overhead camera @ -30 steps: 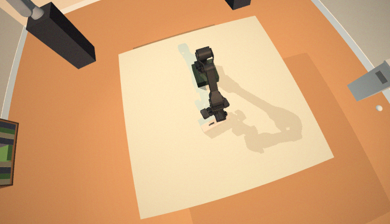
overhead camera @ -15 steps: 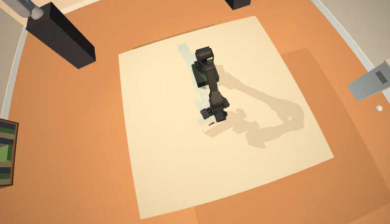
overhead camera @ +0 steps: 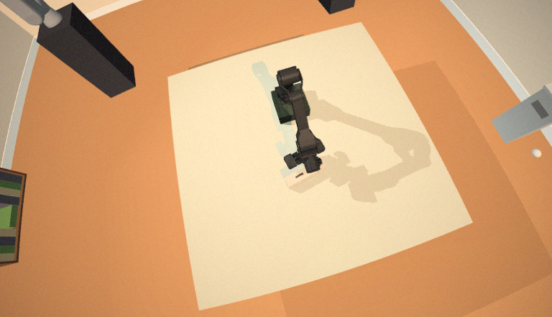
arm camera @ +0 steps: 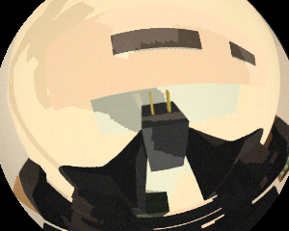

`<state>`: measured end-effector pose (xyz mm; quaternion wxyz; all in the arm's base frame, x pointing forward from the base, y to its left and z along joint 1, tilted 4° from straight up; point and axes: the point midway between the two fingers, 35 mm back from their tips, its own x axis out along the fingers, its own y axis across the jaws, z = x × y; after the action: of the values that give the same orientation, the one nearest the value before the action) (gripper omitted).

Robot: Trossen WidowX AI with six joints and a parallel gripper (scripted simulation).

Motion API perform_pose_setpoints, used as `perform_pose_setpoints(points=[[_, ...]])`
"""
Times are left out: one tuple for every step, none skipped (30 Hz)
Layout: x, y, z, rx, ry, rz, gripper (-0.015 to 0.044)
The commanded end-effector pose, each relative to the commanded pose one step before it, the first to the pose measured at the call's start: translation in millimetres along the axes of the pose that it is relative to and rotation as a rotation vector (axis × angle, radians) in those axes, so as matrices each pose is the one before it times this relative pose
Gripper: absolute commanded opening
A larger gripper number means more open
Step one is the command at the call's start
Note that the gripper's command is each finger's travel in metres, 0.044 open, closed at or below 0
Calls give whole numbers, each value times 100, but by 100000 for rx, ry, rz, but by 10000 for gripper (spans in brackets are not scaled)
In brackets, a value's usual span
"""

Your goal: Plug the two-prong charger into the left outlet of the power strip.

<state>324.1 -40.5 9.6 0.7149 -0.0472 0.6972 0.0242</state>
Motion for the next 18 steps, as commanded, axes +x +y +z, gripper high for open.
perform_pose_setpoints(points=[[-117,-38,182,302,-299,-245,0],[-1,0,11,0,-1,0,0],[-1,0,11,0,-1,0,0],[-1,0,11,0,-1,0,0],[-1,0,11,0,-1,0,0],[-1,0,11,0,-1,0,0],[-1,0,11,0,-1,0,0],[-1,0,11,0,-1,0,0],[-1,0,11,0,-1,0,0],[-1,0,11,0,-1,0,0],[-1,0,11,0,-1,0,0],[-1,0,11,0,-1,0,0],[-1,0,11,0,-1,0,0],[-1,0,11,0,-1,0,0],[-1,0,11,0,-1,0,0],[-1,0,11,0,-1,0,0],[-1,0,11,0,-1,0,0],[-1,0,11,0,-1,0,0]])
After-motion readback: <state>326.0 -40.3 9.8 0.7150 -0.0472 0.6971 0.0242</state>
